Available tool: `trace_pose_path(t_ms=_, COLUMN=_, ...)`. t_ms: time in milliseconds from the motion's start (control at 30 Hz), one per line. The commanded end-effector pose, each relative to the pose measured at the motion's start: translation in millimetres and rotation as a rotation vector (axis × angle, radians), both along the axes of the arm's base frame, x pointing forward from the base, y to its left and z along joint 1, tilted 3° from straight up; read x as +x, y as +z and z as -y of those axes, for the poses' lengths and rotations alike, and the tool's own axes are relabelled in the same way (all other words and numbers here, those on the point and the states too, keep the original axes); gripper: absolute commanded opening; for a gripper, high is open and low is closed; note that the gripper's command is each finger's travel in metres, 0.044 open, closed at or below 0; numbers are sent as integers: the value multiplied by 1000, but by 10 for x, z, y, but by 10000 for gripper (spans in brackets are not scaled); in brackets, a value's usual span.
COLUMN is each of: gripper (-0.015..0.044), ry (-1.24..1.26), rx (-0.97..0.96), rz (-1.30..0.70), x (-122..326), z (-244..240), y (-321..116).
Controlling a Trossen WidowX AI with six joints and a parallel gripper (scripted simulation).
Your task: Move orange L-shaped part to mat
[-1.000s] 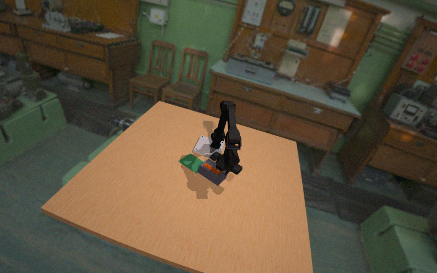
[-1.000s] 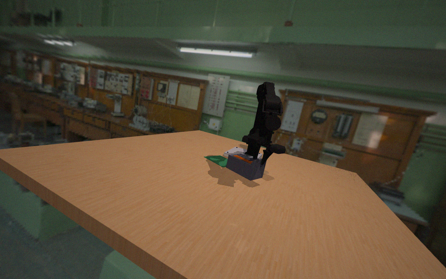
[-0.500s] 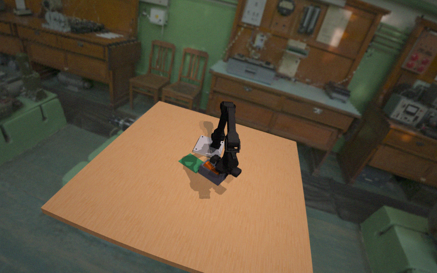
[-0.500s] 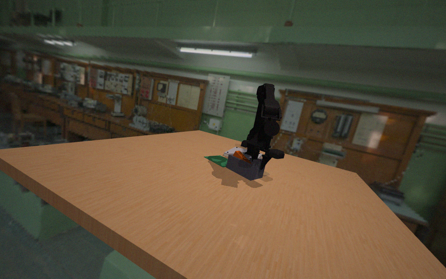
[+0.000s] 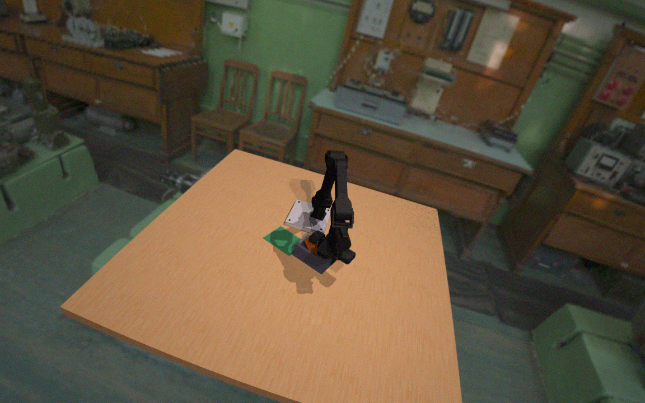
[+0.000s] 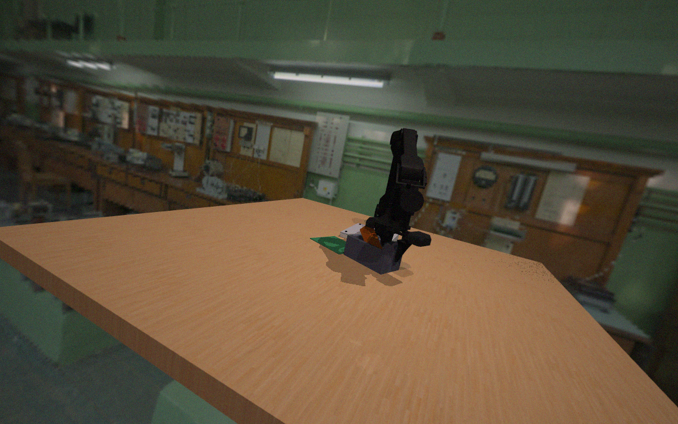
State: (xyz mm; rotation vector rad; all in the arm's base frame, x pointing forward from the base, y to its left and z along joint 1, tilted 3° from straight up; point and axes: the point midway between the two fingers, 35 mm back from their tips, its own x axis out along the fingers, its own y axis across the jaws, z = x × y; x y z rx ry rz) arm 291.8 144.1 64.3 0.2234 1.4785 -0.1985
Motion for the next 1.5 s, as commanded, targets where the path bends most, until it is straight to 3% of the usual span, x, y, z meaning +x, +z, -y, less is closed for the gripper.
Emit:
trace_pose_path(t_ms=0, gripper=180, ry=1, rx=-9, rz=-7, x=-16, z=21, y=-20)
trace_pose_path(t_ms=800, gripper=180, ry=1, rx=-8, rz=-6, x=6, z=-96, y=119)
trace_pose_path(t_ms=900, gripper=180, ry=1, rx=-8, rz=-6, x=10, z=-90, y=258)
trace_pose_path(t_ms=1133, gripper=180, ry=1, rx=-8, rz=-7, x=-91, z=11, y=1053)
trace_pose_path(t_ms=1467, gripper=180, ry=-4, rx=5, rz=9, x=-73, z=-8, y=1058)
